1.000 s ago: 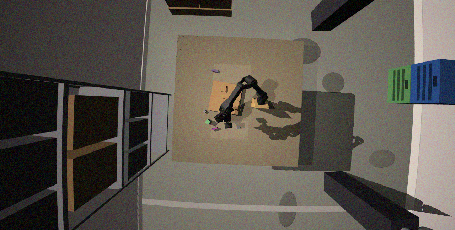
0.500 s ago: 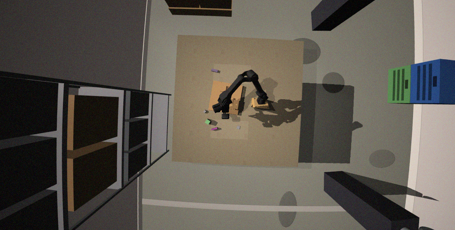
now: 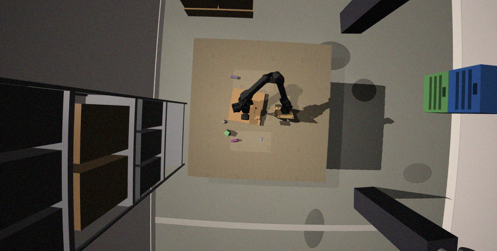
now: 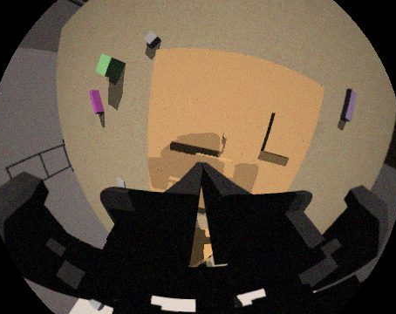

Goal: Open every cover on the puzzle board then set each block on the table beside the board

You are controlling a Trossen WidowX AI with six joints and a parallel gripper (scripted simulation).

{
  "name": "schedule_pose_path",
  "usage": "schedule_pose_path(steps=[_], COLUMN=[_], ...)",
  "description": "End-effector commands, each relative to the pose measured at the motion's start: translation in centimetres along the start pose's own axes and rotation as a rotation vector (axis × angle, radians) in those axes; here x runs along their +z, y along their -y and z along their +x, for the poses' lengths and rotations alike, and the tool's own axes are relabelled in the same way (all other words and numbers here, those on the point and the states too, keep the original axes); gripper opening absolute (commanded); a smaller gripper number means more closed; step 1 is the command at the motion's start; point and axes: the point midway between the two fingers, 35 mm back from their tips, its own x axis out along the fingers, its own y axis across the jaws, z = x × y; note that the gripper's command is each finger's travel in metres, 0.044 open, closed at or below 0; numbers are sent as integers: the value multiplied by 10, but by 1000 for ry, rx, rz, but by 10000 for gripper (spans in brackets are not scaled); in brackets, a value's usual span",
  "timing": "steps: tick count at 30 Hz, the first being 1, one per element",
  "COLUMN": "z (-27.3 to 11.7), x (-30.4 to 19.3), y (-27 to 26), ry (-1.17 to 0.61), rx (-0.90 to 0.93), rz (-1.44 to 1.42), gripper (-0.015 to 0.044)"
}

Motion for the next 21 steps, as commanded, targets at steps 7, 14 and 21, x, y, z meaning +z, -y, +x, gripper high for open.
schedule_pose_path(steps=[7,14,21], z=[2,2,2], x=[-4,-11,-16], y=[56,95,113], ry=[-6,-17,-25], rx=[-101,-174,-211], rz=[41,73,88], gripper=[0,0,0])
